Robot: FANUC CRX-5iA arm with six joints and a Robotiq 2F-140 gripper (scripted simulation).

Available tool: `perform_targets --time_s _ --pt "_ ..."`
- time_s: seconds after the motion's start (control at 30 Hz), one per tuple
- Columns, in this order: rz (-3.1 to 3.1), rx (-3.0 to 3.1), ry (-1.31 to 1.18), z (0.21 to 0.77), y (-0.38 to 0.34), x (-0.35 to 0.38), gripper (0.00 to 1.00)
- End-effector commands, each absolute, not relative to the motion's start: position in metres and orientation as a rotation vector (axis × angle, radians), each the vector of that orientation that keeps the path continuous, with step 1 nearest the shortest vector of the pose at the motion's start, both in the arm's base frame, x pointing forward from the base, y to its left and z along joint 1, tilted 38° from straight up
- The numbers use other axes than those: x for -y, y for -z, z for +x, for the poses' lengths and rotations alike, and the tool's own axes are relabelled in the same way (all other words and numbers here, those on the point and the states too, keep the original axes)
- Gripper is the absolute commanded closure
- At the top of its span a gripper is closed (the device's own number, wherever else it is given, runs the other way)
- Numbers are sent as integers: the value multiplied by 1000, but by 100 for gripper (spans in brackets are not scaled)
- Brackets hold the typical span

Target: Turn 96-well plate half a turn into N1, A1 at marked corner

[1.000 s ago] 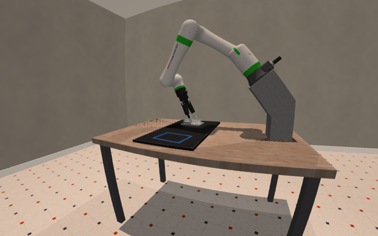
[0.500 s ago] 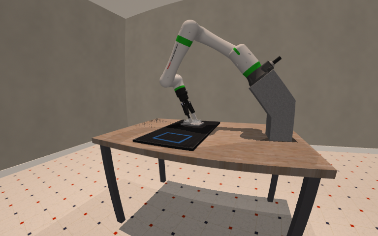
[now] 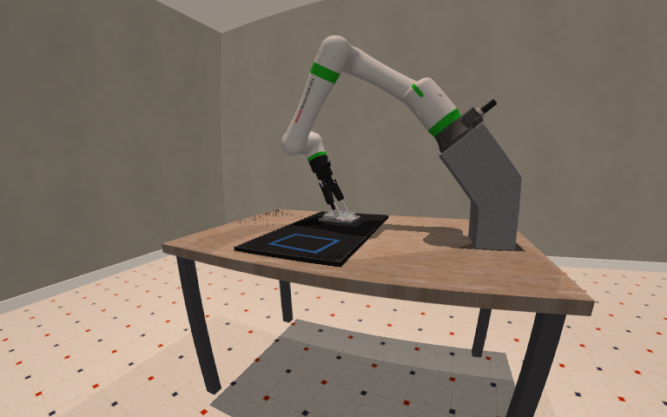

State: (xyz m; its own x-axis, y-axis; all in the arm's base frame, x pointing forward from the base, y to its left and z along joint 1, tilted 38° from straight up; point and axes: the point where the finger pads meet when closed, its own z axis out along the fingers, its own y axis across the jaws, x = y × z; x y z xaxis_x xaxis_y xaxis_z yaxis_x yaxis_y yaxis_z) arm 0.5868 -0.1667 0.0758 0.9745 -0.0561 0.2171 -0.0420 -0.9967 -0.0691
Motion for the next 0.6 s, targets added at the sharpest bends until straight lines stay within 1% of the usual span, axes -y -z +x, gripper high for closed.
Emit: perform_targets --time_s 0.0,0.57 --pt "-3058 -76 339 587 -75 167 100" --pt "-3058 -76 339 589 -73 167 100"
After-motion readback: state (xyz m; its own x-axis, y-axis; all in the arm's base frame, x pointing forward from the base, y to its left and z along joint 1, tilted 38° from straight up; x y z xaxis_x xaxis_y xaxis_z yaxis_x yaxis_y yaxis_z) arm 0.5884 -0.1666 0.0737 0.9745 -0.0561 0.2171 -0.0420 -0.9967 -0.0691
